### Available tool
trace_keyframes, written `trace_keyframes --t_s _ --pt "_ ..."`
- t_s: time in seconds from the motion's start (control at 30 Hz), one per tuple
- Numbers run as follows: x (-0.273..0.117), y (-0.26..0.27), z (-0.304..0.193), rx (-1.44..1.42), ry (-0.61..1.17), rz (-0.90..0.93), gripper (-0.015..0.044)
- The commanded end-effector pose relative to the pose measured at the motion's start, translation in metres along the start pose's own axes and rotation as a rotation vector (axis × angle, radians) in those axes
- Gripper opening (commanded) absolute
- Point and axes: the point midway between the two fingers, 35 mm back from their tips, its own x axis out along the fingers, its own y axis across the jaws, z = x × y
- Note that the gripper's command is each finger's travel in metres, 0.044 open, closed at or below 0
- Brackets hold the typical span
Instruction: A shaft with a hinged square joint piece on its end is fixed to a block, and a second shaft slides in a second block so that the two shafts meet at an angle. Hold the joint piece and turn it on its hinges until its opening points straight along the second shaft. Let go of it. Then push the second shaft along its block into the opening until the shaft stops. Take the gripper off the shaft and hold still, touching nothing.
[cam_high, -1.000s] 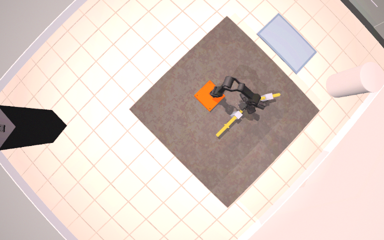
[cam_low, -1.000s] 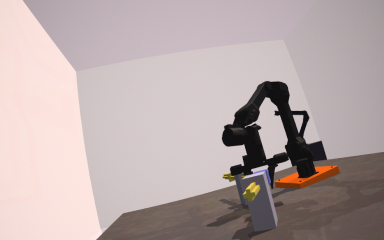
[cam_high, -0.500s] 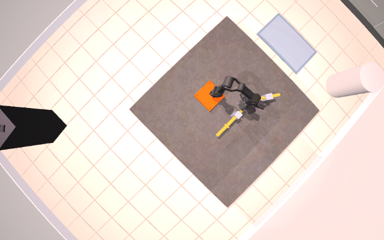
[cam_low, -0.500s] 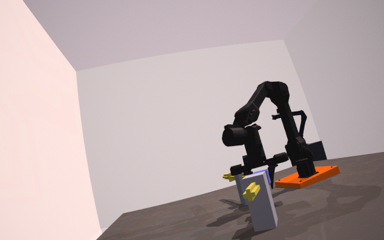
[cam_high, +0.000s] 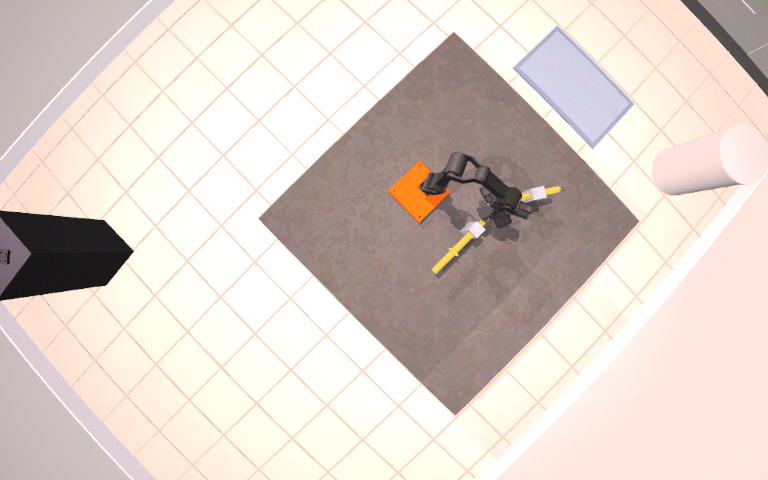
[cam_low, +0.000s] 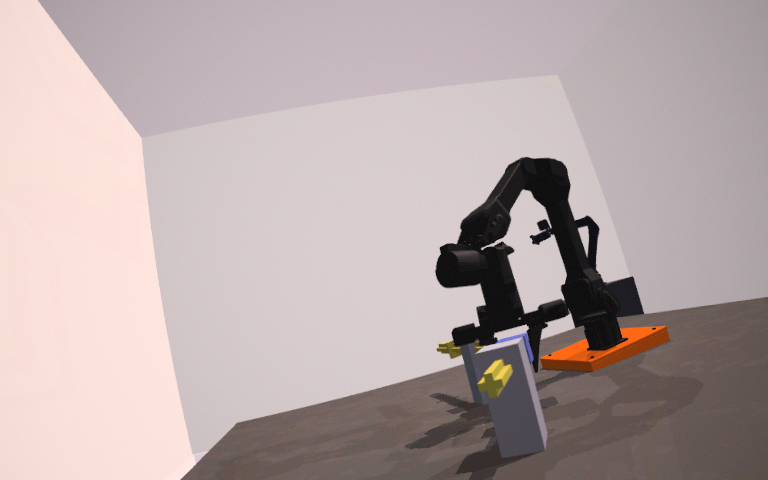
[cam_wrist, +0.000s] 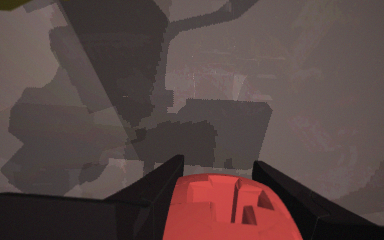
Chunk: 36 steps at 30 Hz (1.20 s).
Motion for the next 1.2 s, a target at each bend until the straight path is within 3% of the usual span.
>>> trace_keyframes --t_s 0.0,0.13,0.3,0.5,1.17 --pt "0.0007 0.0 0.0001 0.006 -0.002 -0.001 0.0182" --pt "0.0 0.0 0.0 0.0 0.0 0.0 0.0147" --pt "0.0 0.0 0.0 0.0 0.0 0.0 0.0147" --pt "0.0 0.0 0.0 0.0 0.0 0.0 0.0" --pt "-0.0077 0.0099 -0.0006 -0.204 -0.14 -0.008 0.0"
